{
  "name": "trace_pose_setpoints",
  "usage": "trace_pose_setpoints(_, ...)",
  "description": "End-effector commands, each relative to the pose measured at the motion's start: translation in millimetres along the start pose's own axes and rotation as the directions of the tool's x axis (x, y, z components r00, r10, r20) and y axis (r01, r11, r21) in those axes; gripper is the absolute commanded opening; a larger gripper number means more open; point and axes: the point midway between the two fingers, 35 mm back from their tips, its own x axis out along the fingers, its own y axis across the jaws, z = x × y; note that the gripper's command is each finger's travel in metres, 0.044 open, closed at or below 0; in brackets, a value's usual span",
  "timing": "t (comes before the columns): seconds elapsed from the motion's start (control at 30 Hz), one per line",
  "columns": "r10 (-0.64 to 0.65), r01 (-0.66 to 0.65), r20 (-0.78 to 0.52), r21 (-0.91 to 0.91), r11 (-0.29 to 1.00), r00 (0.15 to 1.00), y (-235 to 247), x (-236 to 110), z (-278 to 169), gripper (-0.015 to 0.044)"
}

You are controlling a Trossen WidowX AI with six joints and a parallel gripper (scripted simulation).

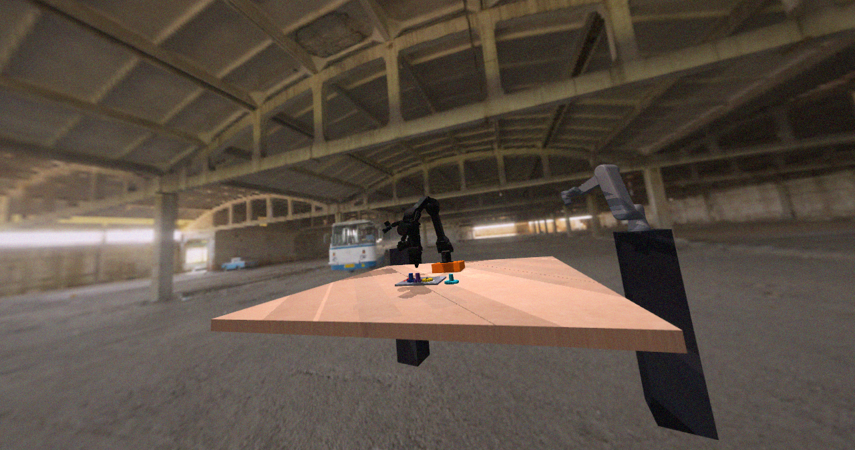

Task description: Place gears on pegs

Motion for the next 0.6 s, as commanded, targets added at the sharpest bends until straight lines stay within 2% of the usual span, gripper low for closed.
trace_pose_setpoints(0.0, 0.003, -0.003, 0.000, 0.005, 1.000, 1.000, -1, -13, -1, 0.0140)
trace_pose_setpoints(0.03, 0.005, -0.005, 0.003, 0.000, 1.000, 1.000, 1, -7, 0, 0.0166)
trace_pose_setpoints(0.17, 0.005, -0.005, 0.002, 0.000, 1.000, 1.000, -3, -52, -1, 0.0271)
trace_pose_setpoints(0.37, 0.005, -0.005, 0.002, 0.000, 1.000, 1.000, -3, -54, -2, 0.0429)
trace_pose_setpoints(0.57, 0.005, -0.005, 0.002, 0.000, 1.000, 1.000, -3, -54, -2, 0.0440)
